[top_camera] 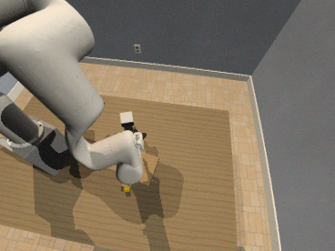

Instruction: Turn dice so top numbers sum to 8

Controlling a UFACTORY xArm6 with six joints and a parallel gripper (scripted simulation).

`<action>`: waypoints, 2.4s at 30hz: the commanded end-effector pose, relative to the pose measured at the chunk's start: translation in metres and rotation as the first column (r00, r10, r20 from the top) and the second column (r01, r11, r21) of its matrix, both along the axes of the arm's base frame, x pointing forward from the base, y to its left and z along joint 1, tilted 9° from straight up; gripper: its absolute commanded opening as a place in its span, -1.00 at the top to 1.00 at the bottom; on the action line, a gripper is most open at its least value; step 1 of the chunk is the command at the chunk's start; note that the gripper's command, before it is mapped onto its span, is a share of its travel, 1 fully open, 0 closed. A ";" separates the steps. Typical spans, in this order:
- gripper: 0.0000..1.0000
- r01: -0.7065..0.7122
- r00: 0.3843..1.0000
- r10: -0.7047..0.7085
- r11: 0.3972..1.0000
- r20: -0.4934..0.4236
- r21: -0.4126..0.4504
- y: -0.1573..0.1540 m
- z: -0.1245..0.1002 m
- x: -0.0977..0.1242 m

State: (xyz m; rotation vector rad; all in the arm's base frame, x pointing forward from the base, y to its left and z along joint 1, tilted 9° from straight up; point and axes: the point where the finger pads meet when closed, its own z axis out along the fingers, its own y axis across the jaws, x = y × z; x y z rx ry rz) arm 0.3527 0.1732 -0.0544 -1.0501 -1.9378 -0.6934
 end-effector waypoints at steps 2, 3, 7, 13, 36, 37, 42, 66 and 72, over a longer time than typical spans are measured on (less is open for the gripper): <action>0.28 0.032 0.994 -0.013 0.984 0.109 -0.174 0.010 0.009 -0.004; 0.28 0.033 0.994 -0.013 0.984 0.111 -0.177 0.011 0.009 -0.004; 0.28 0.066 0.982 -0.011 0.956 0.188 -0.288 0.015 0.015 -0.007; 0.28 0.101 0.967 0.001 0.916 0.255 -0.388 0.021 0.020 -0.011; 0.28 0.236 0.901 0.091 0.720 0.425 -0.653 0.039 0.034 -0.024; -1.00 0.236 0.901 0.091 0.720 0.425 -0.653 0.039 0.034 -0.024; -1.00 0.236 0.901 0.091 0.720 0.425 -0.653 0.039 0.034 -0.024; -1.00 -0.042 0.754 0.450 0.760 0.478 -0.649 0.039 0.022 -0.021; -1.00 -0.172 0.635 0.591 0.737 0.498 -0.654 0.038 0.016 -0.019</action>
